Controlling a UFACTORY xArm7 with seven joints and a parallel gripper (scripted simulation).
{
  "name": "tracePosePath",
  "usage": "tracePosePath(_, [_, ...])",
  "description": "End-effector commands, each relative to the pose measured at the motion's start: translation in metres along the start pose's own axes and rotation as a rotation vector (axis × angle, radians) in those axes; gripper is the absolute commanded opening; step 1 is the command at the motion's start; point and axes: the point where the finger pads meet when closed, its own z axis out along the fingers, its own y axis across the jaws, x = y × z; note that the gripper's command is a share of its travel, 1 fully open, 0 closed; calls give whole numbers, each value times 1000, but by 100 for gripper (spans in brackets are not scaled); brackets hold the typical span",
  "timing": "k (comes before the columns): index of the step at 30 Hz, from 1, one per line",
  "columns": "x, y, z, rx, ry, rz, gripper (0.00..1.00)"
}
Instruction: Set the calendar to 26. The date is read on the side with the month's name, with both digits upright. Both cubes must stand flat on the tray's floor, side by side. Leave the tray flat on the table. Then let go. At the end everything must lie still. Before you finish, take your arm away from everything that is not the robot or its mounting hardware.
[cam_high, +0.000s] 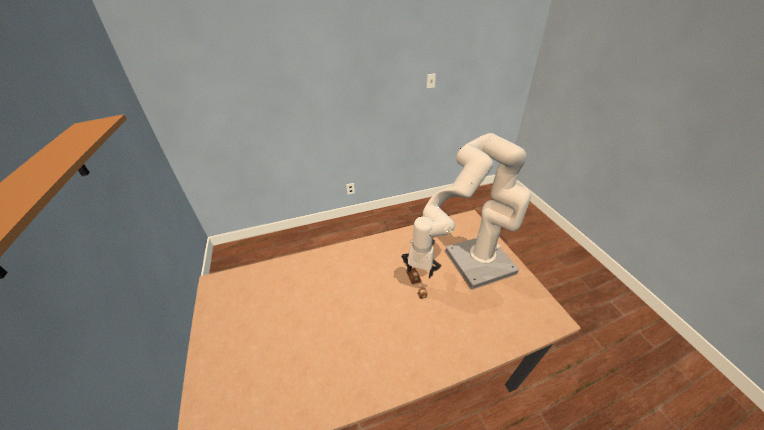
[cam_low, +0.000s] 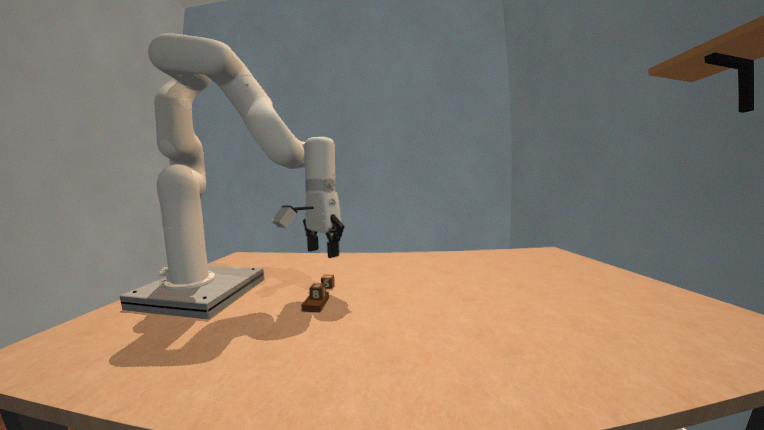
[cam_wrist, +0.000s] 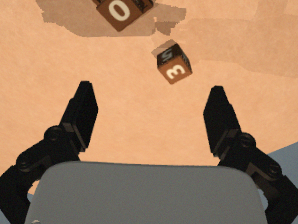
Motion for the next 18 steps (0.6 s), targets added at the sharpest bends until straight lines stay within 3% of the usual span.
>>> tracePosePath(1, [6,-7,-1,14,3,157,100])
tracePosePath(6, [10,-10,-1,14,2,251,100])
tracePosePath(7, [15,-13,-1,14,1,343,100])
tracePosePath(18, [32,-25,-1,13,-1,701,100])
